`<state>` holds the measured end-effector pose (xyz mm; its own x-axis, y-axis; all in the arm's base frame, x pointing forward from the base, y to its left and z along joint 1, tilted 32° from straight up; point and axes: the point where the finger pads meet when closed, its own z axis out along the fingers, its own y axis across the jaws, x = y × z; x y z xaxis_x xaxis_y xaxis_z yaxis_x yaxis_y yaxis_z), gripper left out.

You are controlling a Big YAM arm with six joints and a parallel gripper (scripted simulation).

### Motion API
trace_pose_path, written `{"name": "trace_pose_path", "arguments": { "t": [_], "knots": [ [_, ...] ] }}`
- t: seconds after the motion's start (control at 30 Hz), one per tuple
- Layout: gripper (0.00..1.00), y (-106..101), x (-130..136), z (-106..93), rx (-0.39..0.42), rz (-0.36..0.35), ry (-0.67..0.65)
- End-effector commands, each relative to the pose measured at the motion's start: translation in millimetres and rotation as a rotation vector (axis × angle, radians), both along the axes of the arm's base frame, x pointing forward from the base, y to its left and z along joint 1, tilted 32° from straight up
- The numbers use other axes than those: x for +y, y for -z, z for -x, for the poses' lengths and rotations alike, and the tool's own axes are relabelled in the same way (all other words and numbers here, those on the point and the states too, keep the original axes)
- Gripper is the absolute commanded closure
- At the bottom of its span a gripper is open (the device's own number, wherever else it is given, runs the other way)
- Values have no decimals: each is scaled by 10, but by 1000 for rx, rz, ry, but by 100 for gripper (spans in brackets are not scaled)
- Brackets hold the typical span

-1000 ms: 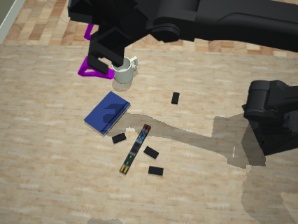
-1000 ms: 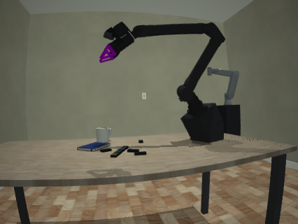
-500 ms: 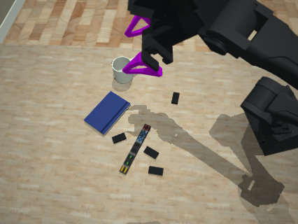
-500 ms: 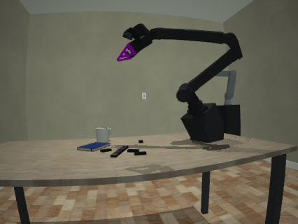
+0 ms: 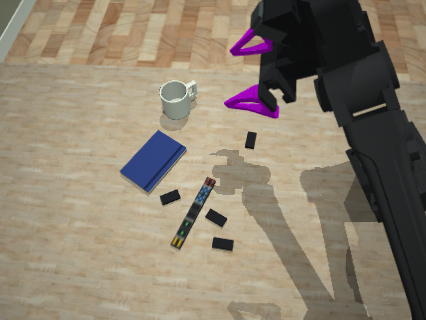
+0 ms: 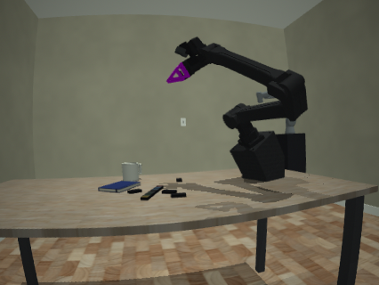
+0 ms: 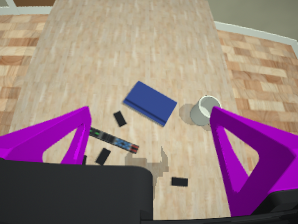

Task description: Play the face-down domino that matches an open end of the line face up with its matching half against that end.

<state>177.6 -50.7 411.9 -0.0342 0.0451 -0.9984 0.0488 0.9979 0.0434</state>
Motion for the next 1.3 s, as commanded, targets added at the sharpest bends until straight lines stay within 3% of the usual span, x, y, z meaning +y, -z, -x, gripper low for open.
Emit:
{"name": "trace_pose_path", "arguments": {
  "t": [0.0, 0.13, 0.23, 0.4, 0.47, 0.5, 0.67, 0.8, 0.97, 1.03, 1.07, 1.27],
  "knots": [
    [0, 122, -52, -63, 137, 2, 8],
    [0, 344, -28, -190, 313, -8, -33],
    [0, 510, -9, -286, 362, -25, -44],
    [0, 510, -9, -286, 463, -16, -69],
    [0, 510, -9, -286, 463, -16, -69],
    [0, 622, -43, -196, 281, -77, -44],
    [0, 903, 33, -412, 599, -49, -109],
    [0, 1128, 93, -585, 717, -53, -134],
    [0, 1128, 93, -585, 854, -25, -160],
    [0, 1128, 93, -585, 854, -25, -160],
    [0, 1321, 45, -471, 672, -91, -160],
    [0, 1603, 183, -800, 1016, -28, -205]
  ]
}}
